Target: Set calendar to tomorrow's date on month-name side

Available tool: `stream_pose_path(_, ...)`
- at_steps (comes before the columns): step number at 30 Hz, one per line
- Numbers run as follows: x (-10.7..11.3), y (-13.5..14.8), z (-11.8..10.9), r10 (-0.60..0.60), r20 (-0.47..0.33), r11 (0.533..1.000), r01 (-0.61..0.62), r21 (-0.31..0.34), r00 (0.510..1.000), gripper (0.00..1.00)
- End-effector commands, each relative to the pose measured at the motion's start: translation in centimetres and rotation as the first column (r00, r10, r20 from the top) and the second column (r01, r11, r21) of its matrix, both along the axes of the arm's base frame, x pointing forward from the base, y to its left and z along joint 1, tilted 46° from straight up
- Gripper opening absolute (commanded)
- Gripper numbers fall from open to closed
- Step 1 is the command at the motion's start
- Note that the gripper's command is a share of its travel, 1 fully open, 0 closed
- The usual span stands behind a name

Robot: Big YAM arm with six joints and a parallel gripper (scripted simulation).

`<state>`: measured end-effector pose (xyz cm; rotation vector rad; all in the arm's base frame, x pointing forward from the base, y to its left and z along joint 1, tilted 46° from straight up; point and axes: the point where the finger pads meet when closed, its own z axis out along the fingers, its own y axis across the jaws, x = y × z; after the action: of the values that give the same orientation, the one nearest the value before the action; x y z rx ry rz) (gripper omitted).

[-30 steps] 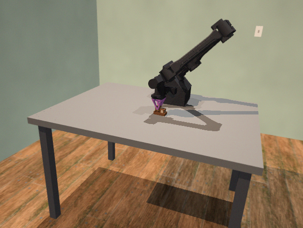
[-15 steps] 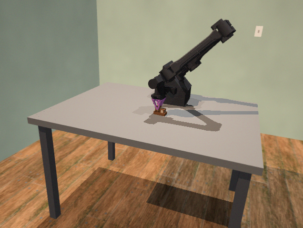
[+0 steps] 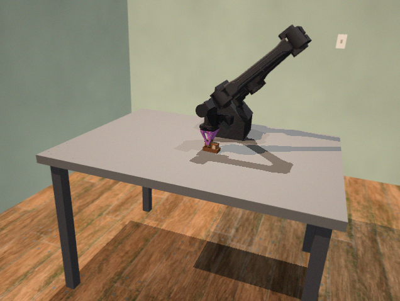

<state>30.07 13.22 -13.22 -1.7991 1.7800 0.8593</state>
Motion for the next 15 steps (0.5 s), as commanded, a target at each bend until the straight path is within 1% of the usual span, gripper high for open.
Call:
stream_pose_path(1,1.18,0.24,0.18,0.007,0.014,1.0,-0.007,0.005,1.0,0.26)
stream_pose_path(10,1.29,0.49,0.21,0.01,0.02,1.0,-0.01,0.005,1.0,0.26)
stream_pose_path(15,1.34,0.62,-0.18,0.005,0.021,1.0,-0.005,0.005,1.0,0.26)
